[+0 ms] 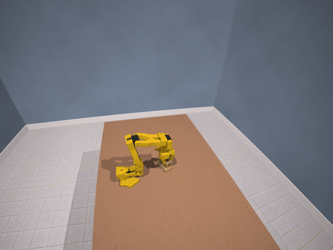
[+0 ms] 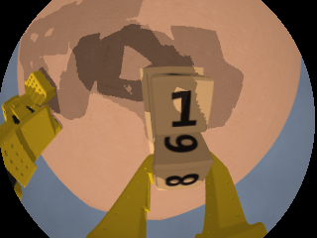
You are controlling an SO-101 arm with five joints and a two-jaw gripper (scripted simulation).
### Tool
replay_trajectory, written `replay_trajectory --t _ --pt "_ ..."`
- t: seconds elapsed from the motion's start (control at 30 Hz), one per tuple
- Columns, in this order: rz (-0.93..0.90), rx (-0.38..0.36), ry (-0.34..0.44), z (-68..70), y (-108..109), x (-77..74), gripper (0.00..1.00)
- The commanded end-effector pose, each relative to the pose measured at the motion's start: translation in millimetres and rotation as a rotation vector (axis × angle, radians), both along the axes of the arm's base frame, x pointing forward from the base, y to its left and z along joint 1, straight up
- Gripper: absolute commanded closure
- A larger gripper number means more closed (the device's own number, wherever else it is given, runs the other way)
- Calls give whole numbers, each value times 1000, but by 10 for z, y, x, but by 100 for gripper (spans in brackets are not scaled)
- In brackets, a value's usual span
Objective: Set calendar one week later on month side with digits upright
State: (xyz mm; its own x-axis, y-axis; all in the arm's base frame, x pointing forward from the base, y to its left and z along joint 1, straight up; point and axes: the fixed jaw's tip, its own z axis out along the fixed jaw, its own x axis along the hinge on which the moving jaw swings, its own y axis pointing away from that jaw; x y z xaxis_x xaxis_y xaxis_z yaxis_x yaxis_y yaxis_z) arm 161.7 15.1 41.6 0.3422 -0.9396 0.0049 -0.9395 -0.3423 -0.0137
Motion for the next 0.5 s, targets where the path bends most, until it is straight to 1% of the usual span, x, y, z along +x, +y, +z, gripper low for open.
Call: replay_trajectory --t 0.0,0.23,0.47 --pt "1 3 -18 2 -8 24 100" --pt "-1 3 -18 -42 -11 23 100" --pt "-1 3 -18 -47 -11 23 100"
